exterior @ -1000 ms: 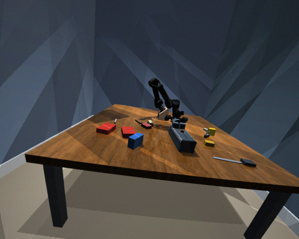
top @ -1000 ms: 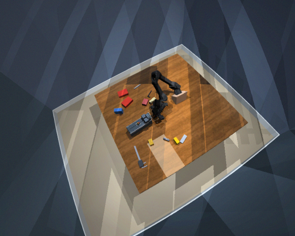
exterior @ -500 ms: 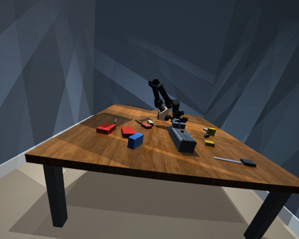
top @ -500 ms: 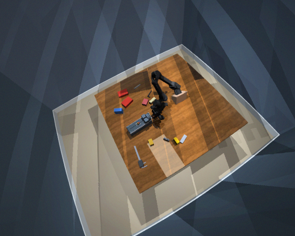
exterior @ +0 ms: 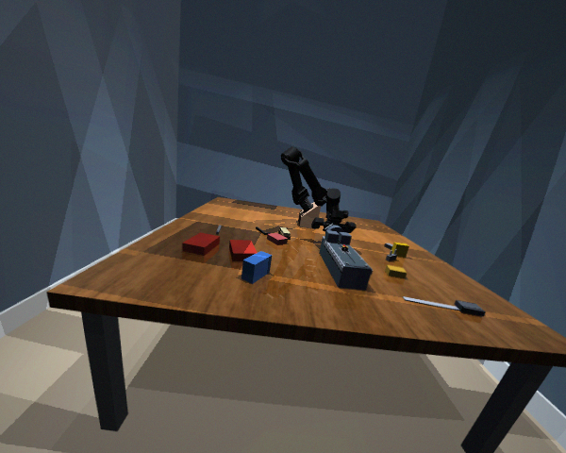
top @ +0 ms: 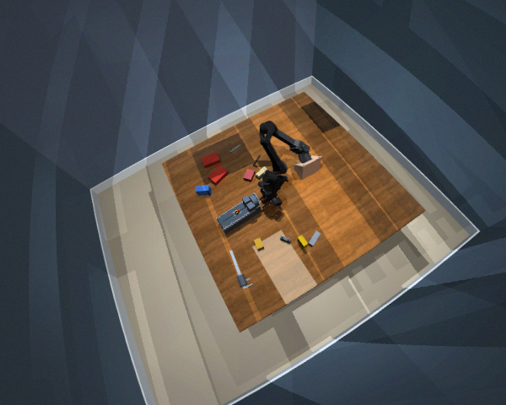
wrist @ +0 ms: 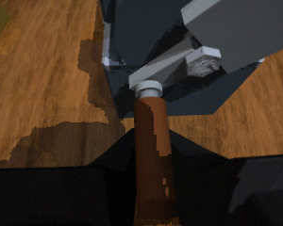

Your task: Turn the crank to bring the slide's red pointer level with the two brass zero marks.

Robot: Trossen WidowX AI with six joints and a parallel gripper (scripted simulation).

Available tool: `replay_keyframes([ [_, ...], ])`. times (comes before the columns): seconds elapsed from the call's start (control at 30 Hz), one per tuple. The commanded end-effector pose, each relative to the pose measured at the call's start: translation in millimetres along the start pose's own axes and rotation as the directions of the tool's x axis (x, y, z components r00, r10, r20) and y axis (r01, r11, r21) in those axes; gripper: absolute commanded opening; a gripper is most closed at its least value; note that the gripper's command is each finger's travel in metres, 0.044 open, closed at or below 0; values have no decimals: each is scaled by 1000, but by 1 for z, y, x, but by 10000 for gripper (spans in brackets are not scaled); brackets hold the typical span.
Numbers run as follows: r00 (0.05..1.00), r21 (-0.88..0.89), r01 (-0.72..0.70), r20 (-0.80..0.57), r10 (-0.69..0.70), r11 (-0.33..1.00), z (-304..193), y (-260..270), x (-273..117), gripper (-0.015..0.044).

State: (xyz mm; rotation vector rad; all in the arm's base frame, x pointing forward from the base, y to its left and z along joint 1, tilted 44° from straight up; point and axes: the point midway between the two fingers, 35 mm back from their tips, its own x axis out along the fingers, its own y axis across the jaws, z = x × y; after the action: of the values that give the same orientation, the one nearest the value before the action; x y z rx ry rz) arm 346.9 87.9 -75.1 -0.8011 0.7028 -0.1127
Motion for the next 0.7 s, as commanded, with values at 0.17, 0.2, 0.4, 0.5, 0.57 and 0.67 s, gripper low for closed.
replay_keyframes([
  [0.17,1000,0,0,0,0,1000,0,0,0,263],
  [0.2,1000,0,0,0,0,1000,0,0,0,289],
  [0.4,1000,0,0,0,0,1000,0,0,0,440],
  [0.5,1000,1,-1,0,1,1000,5,0,-4,440],
  [0.57,1000,1,-2,-1,2,1000,11,1,-9,440],
  [0.67,1000,2,-3,-1,3,1000,20,1,-18,440],
])
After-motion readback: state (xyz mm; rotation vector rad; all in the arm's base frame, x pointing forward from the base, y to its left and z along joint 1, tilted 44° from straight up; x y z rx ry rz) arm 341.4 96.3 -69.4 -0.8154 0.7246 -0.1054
